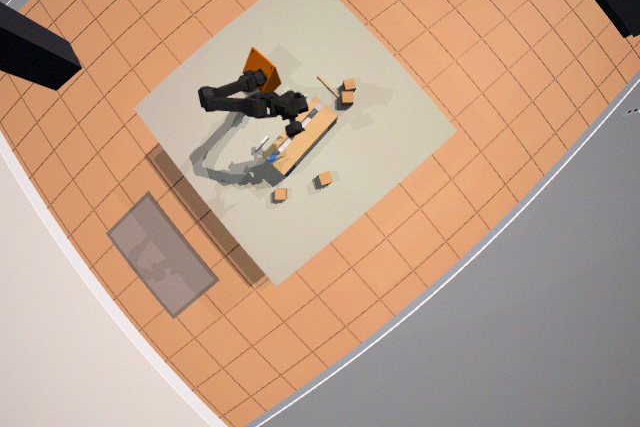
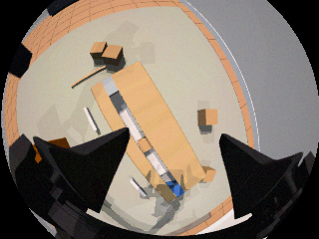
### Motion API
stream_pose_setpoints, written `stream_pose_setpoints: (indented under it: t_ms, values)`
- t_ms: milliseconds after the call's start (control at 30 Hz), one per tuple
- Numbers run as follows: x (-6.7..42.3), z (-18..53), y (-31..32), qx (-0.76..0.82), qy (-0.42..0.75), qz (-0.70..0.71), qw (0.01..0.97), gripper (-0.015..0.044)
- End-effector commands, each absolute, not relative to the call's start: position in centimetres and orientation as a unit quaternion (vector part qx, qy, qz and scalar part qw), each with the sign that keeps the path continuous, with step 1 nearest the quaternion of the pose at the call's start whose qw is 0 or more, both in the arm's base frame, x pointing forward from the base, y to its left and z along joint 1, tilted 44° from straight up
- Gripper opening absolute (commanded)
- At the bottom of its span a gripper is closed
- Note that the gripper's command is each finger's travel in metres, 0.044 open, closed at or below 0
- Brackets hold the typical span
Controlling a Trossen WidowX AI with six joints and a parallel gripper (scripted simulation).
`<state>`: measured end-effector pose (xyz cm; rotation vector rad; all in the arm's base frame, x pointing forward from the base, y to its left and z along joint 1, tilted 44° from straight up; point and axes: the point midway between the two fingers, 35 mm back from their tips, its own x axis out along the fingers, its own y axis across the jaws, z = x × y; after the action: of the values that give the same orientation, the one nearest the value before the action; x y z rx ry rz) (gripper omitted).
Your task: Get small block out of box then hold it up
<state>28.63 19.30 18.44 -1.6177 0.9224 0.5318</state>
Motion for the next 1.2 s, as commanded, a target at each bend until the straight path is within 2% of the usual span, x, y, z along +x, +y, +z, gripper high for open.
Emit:
stream_pose_setpoints:
  t_ms: [0, 200, 267, 1167]
  values:
    - [28.0, 14.0, 16.5, -0.728, 0.462, 0.211, 0.461, 0.0400]
    - [25.8, 8.1, 10.2, -0.780, 0.562, 0.190, 0.201, 0.0400]
    - [25.3, 7.4, 9.0, -0.784, 0.574, 0.188, 0.143, 0.0400]
    - [26.1, 4.7, 7.1, -0.784, 0.575, 0.189, 0.136, 0.0400]
